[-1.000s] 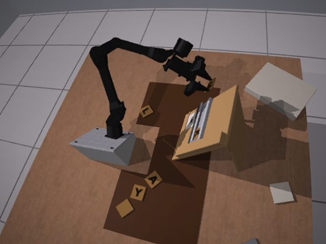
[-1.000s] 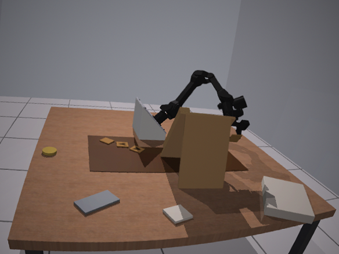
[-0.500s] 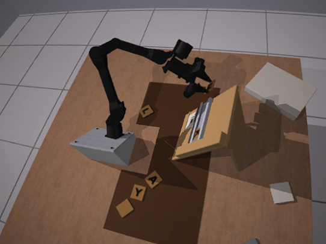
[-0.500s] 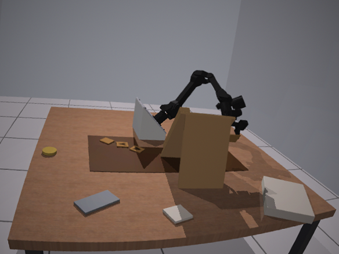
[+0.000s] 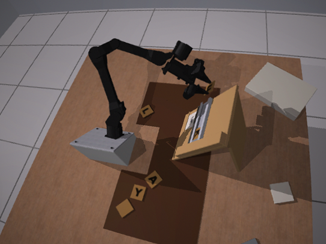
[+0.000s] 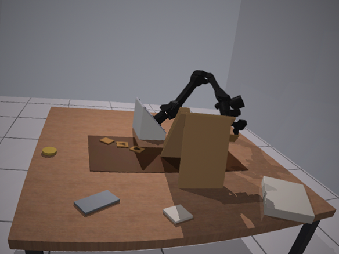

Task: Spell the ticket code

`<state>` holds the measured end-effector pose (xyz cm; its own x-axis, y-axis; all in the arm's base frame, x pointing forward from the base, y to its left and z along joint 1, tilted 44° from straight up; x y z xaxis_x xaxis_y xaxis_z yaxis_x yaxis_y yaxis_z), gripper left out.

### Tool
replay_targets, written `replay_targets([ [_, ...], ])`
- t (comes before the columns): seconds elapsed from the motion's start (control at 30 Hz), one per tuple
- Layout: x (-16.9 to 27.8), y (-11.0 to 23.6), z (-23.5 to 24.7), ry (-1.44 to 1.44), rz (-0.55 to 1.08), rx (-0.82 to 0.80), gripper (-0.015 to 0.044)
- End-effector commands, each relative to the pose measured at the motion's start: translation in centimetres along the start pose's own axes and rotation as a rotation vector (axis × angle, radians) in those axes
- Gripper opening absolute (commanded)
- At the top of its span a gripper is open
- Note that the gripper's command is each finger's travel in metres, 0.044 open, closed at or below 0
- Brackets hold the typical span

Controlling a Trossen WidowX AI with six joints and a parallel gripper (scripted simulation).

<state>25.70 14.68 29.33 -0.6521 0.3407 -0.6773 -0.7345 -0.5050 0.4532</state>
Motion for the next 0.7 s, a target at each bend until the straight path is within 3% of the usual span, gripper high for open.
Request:
replay_targets([
  [0.0, 0.15, -0.04, -0.32, 0.005, 0.003, 0.000, 0.0000],
  [0.67, 0.35, -0.06, -1.31, 0.006, 0.004, 0.000, 0.0000],
])
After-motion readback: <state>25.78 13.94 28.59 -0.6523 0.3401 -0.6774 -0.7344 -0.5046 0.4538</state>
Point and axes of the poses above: the point midway between the two fingers, 35 mm back from their tips, its own y axis back along the fingers, its own z axis across the jaws, x = y × z, the point moved 10 cm from there along y, back along the fingers, and after that the axes turned 11 degrees about y, right-handed, at the moved point
